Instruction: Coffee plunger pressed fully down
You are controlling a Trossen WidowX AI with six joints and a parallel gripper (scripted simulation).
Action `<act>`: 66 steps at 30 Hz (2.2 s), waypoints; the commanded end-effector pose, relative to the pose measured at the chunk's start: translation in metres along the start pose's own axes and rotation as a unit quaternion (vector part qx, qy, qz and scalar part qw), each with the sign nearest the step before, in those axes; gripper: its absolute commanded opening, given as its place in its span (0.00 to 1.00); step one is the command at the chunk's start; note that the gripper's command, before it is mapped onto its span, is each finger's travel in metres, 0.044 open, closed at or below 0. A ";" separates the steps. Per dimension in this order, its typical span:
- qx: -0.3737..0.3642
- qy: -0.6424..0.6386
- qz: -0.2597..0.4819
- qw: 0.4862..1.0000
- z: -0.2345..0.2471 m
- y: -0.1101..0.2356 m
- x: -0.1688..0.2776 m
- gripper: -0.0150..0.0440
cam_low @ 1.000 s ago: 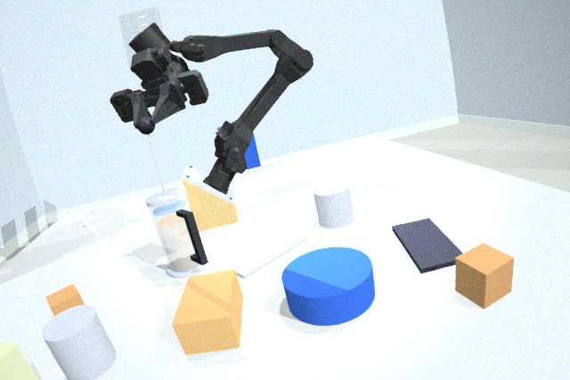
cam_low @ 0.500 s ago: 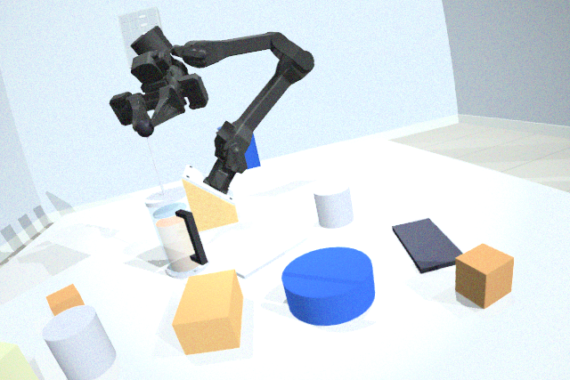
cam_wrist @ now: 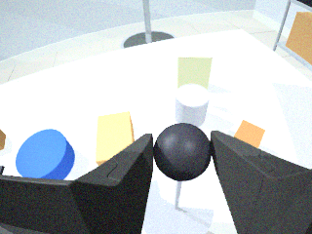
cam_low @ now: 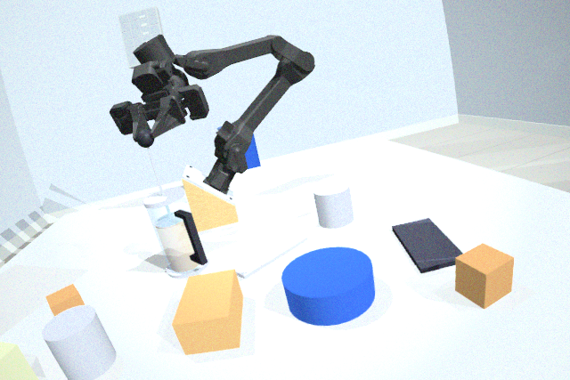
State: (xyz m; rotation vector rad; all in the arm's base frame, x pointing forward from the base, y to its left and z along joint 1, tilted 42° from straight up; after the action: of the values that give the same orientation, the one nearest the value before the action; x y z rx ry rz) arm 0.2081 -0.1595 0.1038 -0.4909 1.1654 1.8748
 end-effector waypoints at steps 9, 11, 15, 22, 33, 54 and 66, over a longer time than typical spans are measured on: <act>0.000 -0.008 0.022 1.000 0.006 -0.017 0.031 0.47; 0.000 -0.008 0.022 1.000 0.007 -0.019 0.033 0.47; 0.000 -0.008 0.022 1.000 0.008 -0.022 0.039 0.47; 0.000 -0.009 0.021 1.000 0.010 -0.029 0.048 0.47; -0.001 -0.009 0.020 1.000 0.014 -0.040 0.059 0.47; -0.002 -0.009 0.019 1.000 0.013 -0.047 0.054 0.47; -0.002 -0.009 0.019 1.000 0.011 -0.048 0.053 0.47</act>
State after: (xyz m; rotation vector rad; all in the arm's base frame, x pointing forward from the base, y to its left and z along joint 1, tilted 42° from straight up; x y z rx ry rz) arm 0.2200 -0.1210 0.0535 -0.4896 1.1850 1.8794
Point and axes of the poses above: the point midway between the two fingers, 35 mm back from their tips, its own y axis back along the fingers, its own z axis across the jaws, x = y × z, the point moved 3 cm from there along y, back along the fingers, and after that the axes turned 12 degrees about y, right-handed, at the moved point
